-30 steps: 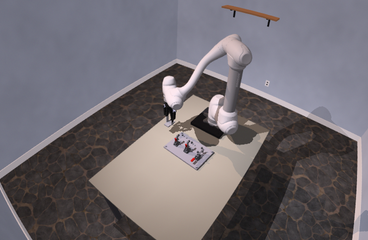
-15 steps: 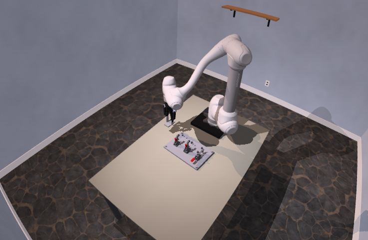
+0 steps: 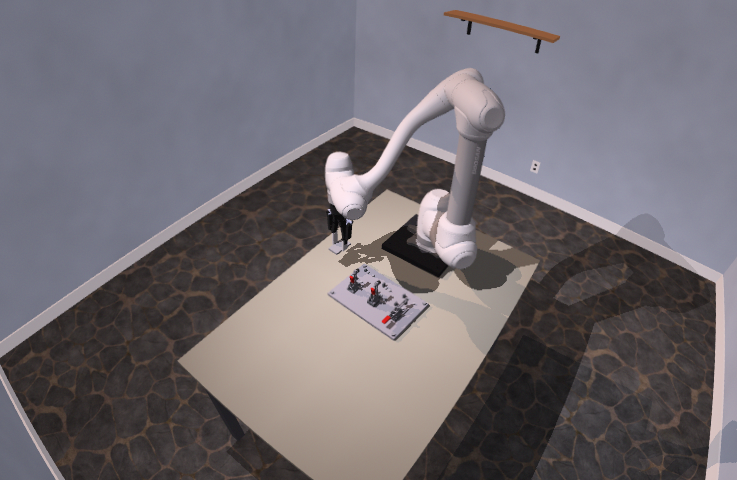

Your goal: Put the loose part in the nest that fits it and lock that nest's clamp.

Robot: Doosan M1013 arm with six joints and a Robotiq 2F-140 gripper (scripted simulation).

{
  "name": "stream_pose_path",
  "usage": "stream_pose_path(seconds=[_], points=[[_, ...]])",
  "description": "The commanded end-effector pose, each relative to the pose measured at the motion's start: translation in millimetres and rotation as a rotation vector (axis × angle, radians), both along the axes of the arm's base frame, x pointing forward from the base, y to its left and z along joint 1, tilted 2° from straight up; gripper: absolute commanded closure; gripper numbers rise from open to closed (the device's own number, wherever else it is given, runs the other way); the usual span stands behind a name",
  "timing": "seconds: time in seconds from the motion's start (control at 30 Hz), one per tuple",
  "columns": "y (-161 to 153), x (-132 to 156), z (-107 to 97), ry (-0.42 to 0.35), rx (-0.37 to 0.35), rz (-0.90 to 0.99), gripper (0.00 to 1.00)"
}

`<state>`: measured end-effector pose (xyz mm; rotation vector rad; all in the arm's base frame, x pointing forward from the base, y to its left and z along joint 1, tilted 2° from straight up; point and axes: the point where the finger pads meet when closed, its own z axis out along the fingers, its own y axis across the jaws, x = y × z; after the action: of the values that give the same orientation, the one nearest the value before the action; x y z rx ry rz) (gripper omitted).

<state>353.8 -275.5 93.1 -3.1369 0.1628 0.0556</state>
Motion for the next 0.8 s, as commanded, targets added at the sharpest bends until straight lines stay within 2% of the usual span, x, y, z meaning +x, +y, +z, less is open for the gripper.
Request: stream_pose_path(seconds=[0.0,0.4,0.77], points=[[-3,-1,-1,-0.001,-0.003,0.005,0.9],[1,0,-1,-0.001,-0.003,0.005,0.9],[24,2,-3,-0.001,-0.003,0.005,0.9]])
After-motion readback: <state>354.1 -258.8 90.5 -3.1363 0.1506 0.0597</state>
